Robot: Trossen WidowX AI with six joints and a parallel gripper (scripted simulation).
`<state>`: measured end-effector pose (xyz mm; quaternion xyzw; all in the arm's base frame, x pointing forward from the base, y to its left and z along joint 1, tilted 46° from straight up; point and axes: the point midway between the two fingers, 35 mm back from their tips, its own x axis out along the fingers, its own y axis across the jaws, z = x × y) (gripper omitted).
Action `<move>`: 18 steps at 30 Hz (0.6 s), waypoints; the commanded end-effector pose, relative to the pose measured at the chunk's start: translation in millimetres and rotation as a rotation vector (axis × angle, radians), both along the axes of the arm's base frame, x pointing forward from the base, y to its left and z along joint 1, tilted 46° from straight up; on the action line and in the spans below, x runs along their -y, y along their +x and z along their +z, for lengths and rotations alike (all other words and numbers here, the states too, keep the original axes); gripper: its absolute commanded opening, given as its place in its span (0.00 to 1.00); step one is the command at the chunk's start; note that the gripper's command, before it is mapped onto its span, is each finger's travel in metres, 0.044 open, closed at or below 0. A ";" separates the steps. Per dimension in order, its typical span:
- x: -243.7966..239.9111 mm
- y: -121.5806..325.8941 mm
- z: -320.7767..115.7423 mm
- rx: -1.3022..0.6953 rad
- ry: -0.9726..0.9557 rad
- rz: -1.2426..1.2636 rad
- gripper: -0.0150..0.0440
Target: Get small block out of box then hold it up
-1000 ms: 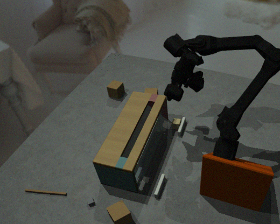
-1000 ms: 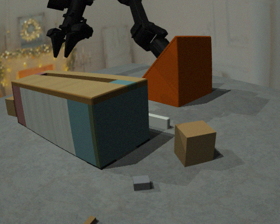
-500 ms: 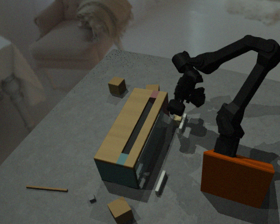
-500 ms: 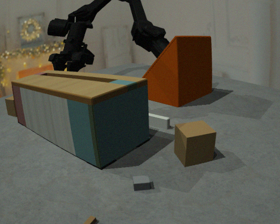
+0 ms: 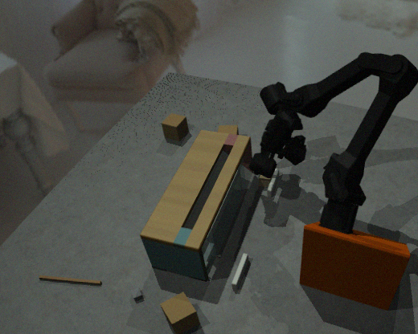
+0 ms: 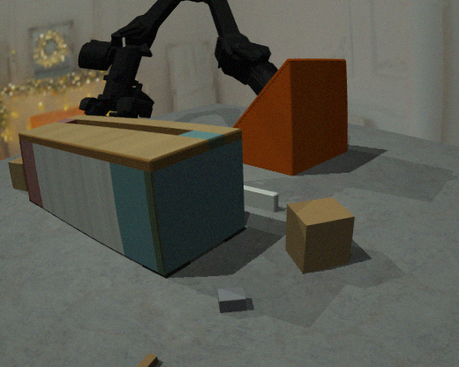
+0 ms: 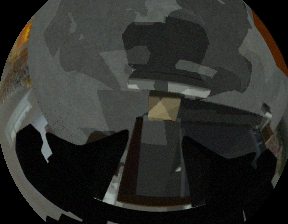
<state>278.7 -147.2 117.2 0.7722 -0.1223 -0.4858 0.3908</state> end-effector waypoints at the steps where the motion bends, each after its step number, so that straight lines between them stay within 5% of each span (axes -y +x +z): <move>1: 4.5 -1.0 -8.6 -0.012 0.002 0.003 0.74; 18: 24.6 -0.7 -27.7 -0.012 0.000 0.003 0.74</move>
